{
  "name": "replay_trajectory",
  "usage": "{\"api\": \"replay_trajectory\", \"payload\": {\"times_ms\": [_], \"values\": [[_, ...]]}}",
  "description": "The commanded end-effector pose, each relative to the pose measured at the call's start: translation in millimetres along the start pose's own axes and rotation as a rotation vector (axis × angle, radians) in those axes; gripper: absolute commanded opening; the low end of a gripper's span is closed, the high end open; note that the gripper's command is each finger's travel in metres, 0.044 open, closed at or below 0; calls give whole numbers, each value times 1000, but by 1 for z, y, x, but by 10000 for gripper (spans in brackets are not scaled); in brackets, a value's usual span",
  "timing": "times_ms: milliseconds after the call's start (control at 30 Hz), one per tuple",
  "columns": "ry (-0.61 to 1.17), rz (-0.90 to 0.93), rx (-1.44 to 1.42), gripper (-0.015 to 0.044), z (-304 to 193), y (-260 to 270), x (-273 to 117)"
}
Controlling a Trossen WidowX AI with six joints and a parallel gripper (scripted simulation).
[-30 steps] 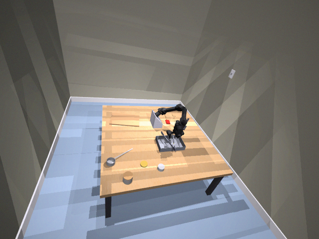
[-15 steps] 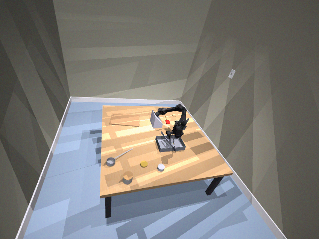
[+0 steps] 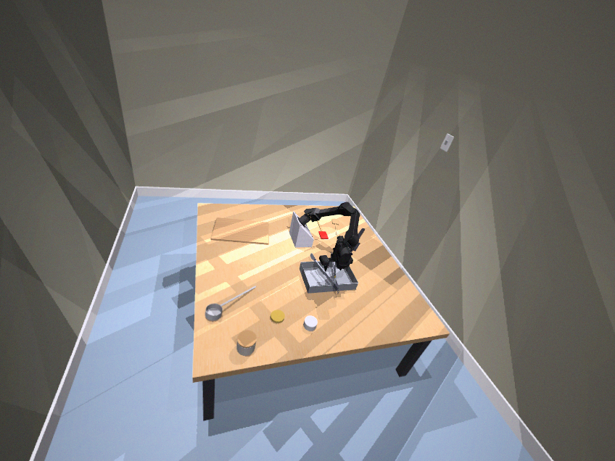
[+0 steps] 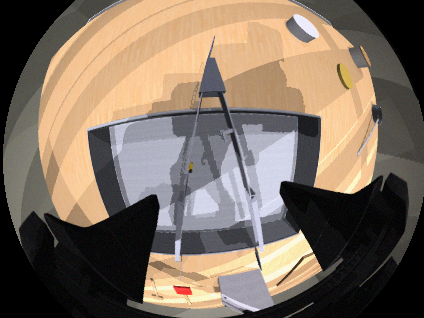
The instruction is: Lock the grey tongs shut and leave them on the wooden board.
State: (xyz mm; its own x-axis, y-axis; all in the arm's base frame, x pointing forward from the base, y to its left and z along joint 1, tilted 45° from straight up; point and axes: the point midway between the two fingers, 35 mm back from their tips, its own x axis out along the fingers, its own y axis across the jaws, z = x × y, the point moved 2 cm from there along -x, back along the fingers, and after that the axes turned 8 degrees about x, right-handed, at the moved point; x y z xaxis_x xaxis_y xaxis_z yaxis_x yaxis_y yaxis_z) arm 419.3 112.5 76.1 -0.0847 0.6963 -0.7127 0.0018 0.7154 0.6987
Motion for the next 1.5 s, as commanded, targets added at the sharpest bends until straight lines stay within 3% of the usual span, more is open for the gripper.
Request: {"api": "replay_trajectory", "payload": {"times_ms": [0, 1467], "values": [[11, -4, 11, 440, -1, -2, 11], [12, 2, 11, 440, -6, 0, 81]]}}
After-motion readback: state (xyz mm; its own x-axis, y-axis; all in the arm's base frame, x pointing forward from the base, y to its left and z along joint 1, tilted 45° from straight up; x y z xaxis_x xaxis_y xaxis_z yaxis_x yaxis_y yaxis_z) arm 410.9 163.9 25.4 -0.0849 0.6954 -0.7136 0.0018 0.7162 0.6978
